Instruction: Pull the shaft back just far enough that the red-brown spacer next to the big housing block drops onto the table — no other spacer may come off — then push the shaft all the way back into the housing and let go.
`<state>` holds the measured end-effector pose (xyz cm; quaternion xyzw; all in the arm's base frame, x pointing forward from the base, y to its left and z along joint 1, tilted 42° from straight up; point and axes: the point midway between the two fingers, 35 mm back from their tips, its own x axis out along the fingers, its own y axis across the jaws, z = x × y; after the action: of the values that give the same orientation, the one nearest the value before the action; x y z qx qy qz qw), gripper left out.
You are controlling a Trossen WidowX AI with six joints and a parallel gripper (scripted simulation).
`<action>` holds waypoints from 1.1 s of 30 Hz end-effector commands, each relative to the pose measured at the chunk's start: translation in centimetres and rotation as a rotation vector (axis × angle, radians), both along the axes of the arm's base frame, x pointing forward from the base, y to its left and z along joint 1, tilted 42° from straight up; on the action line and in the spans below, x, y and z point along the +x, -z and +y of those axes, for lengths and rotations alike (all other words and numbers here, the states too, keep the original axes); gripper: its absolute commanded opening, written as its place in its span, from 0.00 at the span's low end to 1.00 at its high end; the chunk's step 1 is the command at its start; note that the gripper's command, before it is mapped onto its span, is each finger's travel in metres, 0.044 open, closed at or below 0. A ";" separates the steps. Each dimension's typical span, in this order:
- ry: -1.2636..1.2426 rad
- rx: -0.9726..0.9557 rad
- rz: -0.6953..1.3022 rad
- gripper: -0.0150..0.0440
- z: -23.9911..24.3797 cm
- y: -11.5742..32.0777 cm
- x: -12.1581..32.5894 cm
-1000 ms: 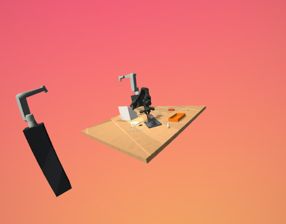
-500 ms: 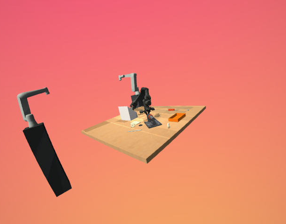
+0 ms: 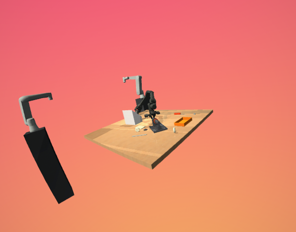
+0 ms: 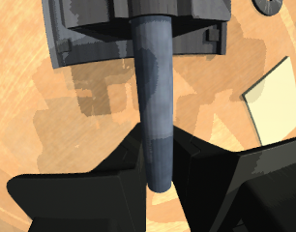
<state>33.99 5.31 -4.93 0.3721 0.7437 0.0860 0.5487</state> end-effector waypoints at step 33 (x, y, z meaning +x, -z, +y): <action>0.001 0.002 0.003 0.25 0.1 -0.2 -0.4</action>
<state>33.69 5.41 -4.80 0.3721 0.7437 0.0860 0.5486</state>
